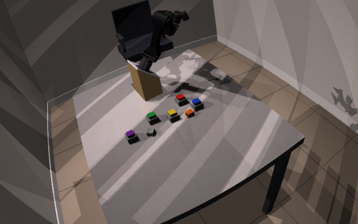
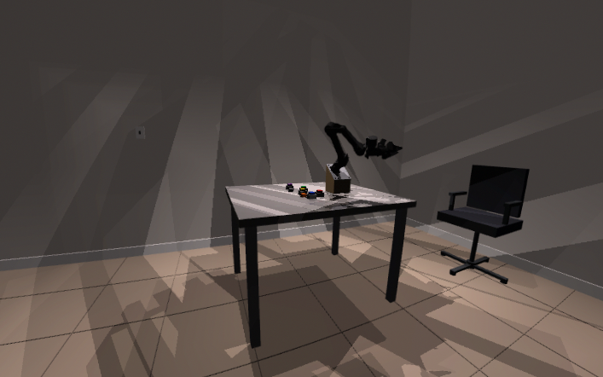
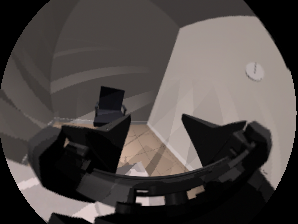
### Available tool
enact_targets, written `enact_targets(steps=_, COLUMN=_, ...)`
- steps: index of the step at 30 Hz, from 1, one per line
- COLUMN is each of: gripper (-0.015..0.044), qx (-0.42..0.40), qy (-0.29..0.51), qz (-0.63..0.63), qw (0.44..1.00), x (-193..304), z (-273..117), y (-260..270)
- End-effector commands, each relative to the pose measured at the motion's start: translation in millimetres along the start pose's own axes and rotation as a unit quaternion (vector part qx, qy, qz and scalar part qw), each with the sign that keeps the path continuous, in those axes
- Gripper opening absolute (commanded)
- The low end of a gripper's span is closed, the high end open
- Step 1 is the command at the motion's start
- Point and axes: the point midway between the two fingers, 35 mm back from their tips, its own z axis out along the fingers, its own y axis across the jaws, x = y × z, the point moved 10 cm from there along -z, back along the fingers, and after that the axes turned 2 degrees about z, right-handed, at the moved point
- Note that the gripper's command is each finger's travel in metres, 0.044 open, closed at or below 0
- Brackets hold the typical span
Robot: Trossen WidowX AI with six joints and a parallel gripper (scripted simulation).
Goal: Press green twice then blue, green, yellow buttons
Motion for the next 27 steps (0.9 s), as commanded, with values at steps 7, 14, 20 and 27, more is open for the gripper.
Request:
enact_targets(steps=7, gripper=0.04, qx=-0.003, qy=0.114, qz=-0.004, qw=0.993, x=41, z=-1, y=-13)
enact_targets(steps=14, gripper=0.04, qx=0.019, qy=0.312, qz=0.021, qw=0.95, x=111, z=-31, y=-45)
enact_targets(steps=20, gripper=0.04, qx=0.065, qy=0.463, qz=0.07, qw=0.881, x=159, z=-84, y=-75)
enact_targets(steps=27, gripper=0.04, qx=0.149, qy=0.601, qz=0.151, qw=0.771, x=188, z=-169, y=-105)
